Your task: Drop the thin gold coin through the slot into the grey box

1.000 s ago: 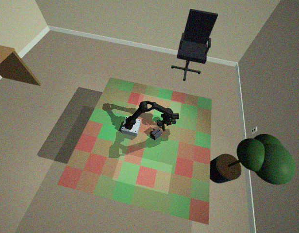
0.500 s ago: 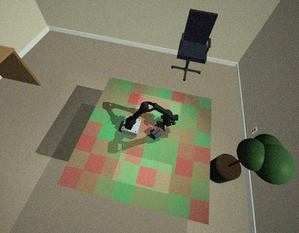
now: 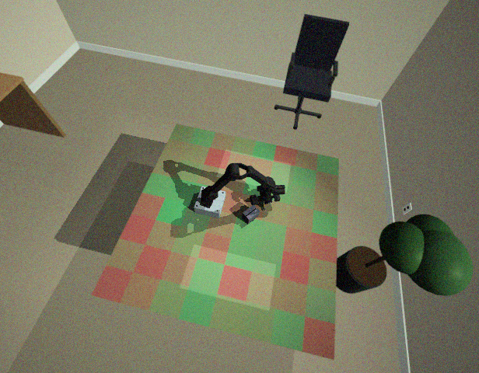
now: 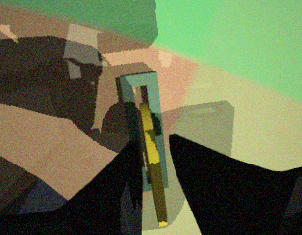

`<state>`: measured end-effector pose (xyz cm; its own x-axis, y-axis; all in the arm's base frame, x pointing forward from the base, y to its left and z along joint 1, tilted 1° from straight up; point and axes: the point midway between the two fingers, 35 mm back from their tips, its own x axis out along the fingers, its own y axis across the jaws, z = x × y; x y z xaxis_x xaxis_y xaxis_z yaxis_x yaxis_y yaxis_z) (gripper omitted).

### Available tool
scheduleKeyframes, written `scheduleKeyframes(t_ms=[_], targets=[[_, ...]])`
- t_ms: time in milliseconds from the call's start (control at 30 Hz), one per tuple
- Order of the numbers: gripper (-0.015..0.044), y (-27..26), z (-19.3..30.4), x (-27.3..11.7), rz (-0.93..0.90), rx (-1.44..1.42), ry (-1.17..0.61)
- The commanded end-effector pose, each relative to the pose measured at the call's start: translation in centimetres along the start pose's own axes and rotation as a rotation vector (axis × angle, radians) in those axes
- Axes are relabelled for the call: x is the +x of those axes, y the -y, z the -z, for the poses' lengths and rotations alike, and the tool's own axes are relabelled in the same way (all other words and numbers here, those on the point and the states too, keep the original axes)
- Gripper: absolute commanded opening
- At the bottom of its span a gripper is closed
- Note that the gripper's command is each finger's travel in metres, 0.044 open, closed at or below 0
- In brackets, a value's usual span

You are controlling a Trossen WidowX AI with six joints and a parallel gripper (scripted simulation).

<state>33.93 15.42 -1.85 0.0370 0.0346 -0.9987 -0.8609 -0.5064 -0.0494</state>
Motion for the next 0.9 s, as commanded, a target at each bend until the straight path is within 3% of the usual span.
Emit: scheduleKeyframes(t_ms=[0, 233, 867], targets=[[0.0042, -0.3, 0.0, 0.4, -0.011, -0.002, -0.002], [0.0000, -0.3, 0.0, 0.4, -0.011, -0.002, -0.002], [0.0000, 0.2, 0.1, -3.0, -0.009, 0.000, -0.001]])
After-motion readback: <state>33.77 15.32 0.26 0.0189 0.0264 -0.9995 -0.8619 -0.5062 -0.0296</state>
